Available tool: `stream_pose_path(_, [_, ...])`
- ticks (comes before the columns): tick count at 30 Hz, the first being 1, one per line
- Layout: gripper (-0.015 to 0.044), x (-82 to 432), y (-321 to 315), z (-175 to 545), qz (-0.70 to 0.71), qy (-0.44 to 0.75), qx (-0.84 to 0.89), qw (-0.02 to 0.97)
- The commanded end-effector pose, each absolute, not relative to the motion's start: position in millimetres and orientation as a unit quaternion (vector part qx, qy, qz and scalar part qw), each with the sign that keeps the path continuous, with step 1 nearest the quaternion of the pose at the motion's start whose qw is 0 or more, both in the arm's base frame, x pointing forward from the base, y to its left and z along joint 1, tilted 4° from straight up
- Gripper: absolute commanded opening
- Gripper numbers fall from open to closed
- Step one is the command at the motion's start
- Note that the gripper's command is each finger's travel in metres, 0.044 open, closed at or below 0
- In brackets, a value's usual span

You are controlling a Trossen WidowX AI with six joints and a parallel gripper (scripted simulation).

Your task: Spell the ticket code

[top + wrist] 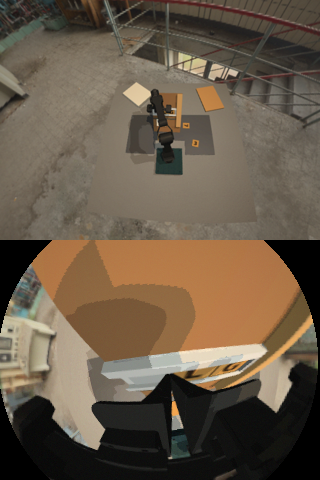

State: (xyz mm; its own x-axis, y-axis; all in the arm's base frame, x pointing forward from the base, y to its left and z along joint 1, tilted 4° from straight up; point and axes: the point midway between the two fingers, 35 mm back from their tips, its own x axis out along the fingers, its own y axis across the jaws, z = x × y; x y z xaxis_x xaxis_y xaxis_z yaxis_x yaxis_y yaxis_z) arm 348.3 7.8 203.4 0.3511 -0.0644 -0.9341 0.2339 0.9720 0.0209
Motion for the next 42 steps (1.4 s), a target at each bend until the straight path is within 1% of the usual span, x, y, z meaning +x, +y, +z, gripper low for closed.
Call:
stream_pose_path(1, [0.0000, 348, 6, 203, -0.089, 0.563, 0.075, 0.818])
stream_pose_path(23, [0.0000, 347, 0, 203, -0.089, 0.563, 0.074, 0.818])
stream_pose_path(42, [0.0000, 327, 7, 214, -0.089, 0.564, 0.075, 0.818])
